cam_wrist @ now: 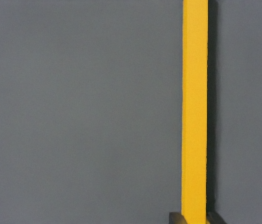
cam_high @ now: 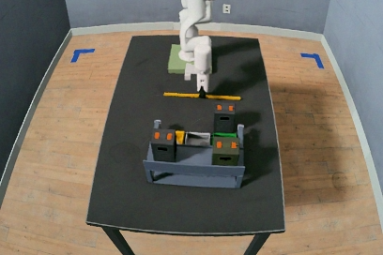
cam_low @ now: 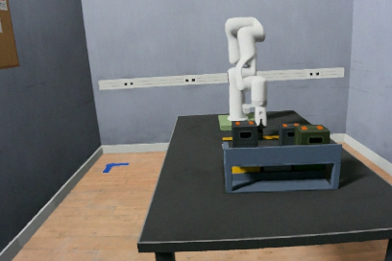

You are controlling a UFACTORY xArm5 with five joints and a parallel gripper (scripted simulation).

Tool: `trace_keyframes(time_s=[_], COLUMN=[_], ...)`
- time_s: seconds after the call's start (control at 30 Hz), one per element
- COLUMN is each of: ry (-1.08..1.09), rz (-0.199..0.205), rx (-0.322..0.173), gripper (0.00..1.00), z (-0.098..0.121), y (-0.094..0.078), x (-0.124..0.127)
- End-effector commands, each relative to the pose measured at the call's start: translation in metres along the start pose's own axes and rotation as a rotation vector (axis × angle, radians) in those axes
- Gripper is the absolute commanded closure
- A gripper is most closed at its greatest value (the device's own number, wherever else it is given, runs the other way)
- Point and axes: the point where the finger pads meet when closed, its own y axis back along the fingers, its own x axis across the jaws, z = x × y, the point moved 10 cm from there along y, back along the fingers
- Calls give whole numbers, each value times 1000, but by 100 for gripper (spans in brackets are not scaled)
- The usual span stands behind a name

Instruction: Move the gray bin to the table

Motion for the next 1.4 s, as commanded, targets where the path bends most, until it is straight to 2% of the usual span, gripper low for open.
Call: trace_keyframes(time_s=[0.0, 0.73, 0.77, 1.37], ry=[0, 0, 0, 0], rz=[-5, -5, -4, -4], rx=[3, 3, -1, -1], gripper=[100, 100, 0, 0], z=[1, 1, 0, 0], y=[-3, -5, -5, -5], x=[-1, -1, -1, -1])
